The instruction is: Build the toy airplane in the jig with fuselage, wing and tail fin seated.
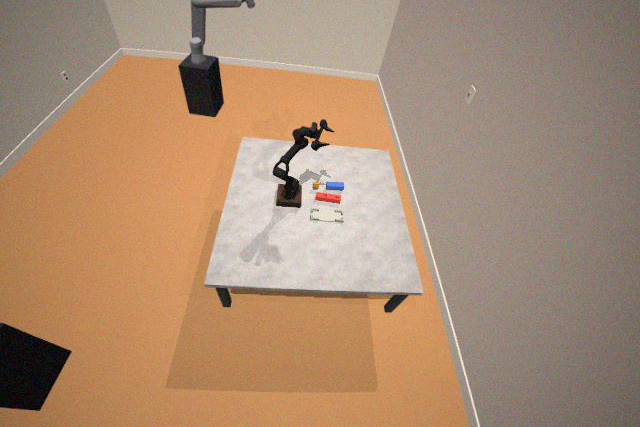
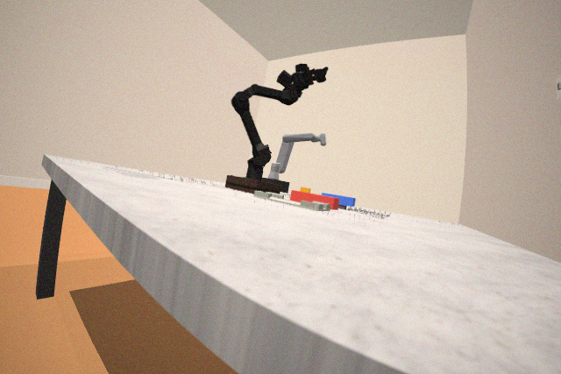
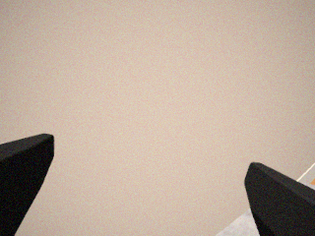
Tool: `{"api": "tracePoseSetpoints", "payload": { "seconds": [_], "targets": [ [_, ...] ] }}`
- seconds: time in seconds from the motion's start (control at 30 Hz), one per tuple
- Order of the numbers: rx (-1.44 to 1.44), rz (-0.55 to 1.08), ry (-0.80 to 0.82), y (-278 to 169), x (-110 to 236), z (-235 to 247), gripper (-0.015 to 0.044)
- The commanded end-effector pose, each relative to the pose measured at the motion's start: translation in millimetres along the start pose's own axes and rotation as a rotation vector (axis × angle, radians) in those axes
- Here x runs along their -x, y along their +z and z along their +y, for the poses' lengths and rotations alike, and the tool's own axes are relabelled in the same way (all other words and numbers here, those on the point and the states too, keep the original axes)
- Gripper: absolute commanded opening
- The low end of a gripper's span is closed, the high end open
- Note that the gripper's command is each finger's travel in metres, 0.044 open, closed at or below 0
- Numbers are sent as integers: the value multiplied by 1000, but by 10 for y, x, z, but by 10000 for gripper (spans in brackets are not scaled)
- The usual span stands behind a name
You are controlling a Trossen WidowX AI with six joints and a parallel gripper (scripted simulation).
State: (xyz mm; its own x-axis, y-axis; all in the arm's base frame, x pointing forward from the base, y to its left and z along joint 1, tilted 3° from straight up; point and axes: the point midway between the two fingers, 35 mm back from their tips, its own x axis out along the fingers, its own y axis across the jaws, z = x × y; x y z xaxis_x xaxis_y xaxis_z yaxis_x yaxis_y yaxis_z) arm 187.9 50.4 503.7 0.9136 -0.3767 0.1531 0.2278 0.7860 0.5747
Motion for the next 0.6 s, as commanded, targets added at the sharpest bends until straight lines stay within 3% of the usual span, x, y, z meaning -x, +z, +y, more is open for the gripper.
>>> {"api": "tracePoseSetpoints", "payload": {
  "seconds": [0.0, 0.3, 0.57],
  "targets": [
    [0, 0, 0, 0, 0, 0, 426],
    [405, -83, 148, -543, -305, 555, 440],
    [789, 114, 287, -1604, -761, 610, 440]
  ]
}}
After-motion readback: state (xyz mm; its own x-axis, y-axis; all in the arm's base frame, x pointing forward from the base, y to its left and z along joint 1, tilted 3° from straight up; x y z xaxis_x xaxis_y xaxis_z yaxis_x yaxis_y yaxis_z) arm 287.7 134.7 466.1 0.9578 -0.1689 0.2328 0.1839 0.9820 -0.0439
